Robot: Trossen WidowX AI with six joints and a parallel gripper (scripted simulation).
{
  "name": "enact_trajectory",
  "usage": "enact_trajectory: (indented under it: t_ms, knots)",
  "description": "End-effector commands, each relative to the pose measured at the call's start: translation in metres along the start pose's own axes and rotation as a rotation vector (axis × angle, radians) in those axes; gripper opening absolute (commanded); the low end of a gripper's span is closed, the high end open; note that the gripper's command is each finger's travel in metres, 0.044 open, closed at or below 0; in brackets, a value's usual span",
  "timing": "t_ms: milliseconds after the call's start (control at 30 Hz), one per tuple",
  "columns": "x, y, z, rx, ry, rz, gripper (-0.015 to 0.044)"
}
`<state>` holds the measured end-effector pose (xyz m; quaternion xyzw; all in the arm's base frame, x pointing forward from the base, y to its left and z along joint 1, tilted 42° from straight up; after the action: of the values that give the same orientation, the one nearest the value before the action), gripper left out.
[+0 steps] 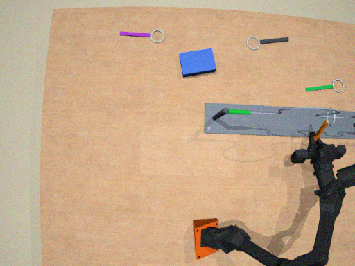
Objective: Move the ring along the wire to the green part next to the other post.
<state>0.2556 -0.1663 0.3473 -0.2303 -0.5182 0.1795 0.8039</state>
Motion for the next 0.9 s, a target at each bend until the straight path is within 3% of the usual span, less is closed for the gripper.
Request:
enact_trajectory:
  t_ms: [0,867]
  knots:
    - [-0.002,0.007,-0.001,0.009,0.0,-0.019,-0.015]
    - [-0.008,0.051,-0.007,0.134,-0.016,-0.238,-0.015]
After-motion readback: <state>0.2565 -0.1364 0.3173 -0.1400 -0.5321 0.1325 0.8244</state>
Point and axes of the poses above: the point midway between the two fingers, 35 mm back from their tips, its own z axis back along the fingers, its own y axis across the jaws, x = y × z, the point moved 9 cm from there along z, back along the fingers, and after that the axes turned 7 degrees about -z, right-handed, at the moved point
